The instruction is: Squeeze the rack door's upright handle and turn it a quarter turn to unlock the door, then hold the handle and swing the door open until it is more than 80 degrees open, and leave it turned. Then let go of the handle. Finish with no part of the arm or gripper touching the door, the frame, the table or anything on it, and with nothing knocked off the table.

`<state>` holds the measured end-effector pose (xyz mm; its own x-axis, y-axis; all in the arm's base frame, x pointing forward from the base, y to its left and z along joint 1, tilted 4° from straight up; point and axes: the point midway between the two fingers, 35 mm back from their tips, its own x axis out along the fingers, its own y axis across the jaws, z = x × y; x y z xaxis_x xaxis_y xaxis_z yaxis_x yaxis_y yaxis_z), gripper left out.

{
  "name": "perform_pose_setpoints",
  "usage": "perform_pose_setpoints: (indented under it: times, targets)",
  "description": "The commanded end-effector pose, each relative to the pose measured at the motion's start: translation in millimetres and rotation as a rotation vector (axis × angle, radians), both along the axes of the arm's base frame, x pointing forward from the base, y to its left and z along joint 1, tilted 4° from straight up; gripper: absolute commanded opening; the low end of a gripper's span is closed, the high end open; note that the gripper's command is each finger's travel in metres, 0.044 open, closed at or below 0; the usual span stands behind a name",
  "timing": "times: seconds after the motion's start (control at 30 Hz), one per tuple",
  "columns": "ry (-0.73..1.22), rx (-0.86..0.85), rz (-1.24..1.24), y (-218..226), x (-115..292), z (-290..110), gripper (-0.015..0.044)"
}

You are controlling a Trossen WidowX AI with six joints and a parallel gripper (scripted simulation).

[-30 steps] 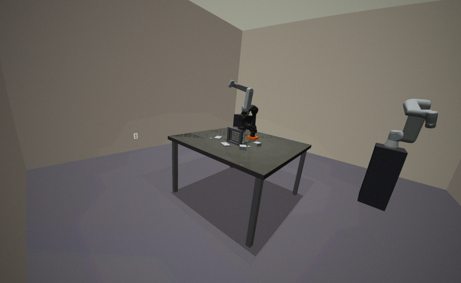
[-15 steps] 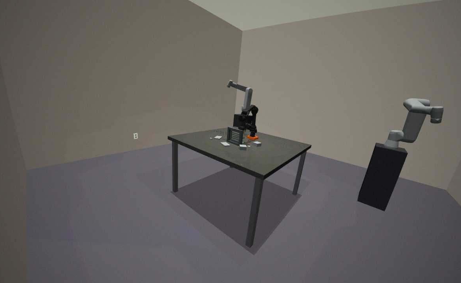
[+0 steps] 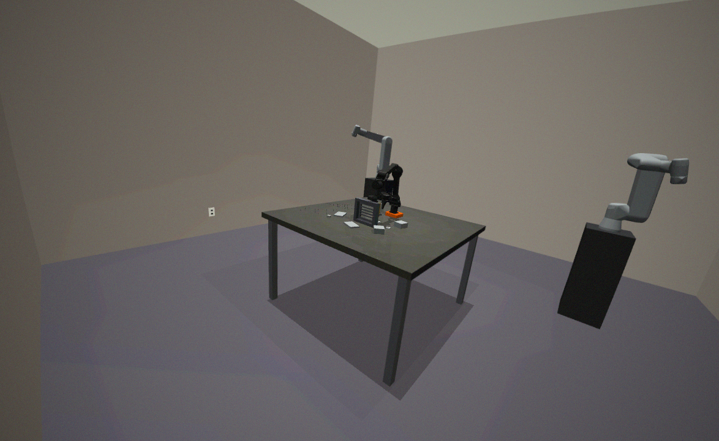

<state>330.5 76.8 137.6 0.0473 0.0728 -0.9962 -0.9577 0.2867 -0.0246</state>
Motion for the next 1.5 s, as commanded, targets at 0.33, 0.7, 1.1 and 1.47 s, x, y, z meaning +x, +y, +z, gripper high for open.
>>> perform_pose_setpoints:
  times: [0.33, 0.7, 1.1, 1.47]
  targets:
    - [0.051, 0.027, -0.683, -1.0, -0.4, -1.3, 0.0292]
    - [0.089, 0.053, -1.226, -1.0, -0.4, -1.3, 0.0292]
    - [0.130, 0.081, -1.818, -1.0, -0.4, -1.3, 0.0292]
    - [0.168, 0.107, -2.361, -0.9, -0.4, -1.3, 0.0292]
